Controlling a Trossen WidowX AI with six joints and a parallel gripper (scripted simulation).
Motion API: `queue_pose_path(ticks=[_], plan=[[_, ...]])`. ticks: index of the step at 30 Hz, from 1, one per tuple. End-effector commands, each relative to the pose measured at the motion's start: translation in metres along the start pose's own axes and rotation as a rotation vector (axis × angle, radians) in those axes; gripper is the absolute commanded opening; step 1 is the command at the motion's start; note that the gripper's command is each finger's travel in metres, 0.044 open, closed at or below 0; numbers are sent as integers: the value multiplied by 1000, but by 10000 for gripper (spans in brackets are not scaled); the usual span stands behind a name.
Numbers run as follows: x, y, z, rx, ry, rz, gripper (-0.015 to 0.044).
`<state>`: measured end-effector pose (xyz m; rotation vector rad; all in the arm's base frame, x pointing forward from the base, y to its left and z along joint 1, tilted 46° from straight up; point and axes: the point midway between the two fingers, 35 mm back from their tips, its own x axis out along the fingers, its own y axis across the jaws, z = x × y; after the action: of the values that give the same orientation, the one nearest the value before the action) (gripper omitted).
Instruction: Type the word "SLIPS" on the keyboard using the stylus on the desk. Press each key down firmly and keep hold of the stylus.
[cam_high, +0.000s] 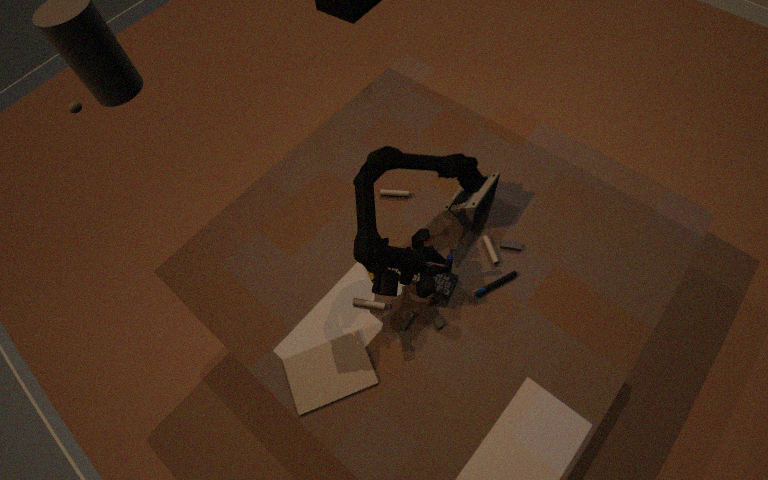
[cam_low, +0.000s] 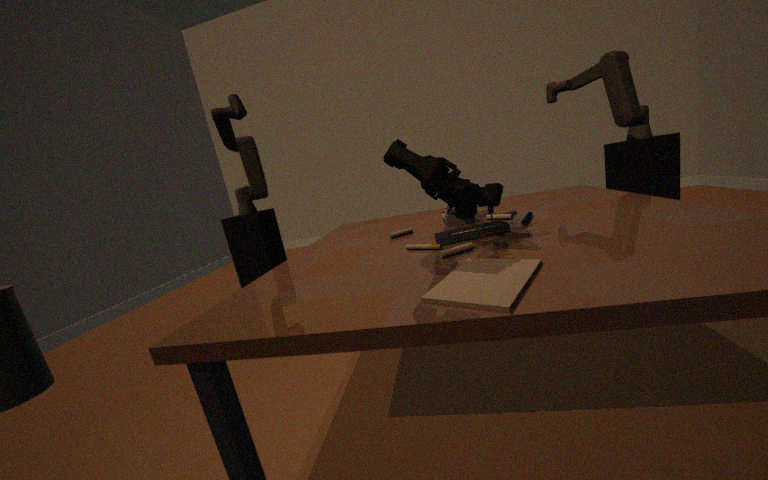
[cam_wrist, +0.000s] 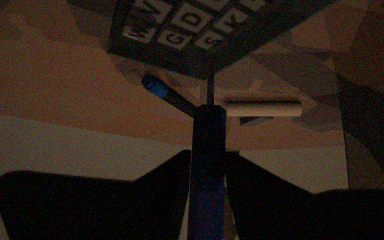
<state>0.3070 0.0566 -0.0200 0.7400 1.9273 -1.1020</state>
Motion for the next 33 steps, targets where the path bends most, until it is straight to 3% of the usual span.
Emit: queue_pose_path(ticks=[1,33], plan=[[2,-1,2,-2,-3,-4,81],[8,-1,13,-2,-3,-4,81]])
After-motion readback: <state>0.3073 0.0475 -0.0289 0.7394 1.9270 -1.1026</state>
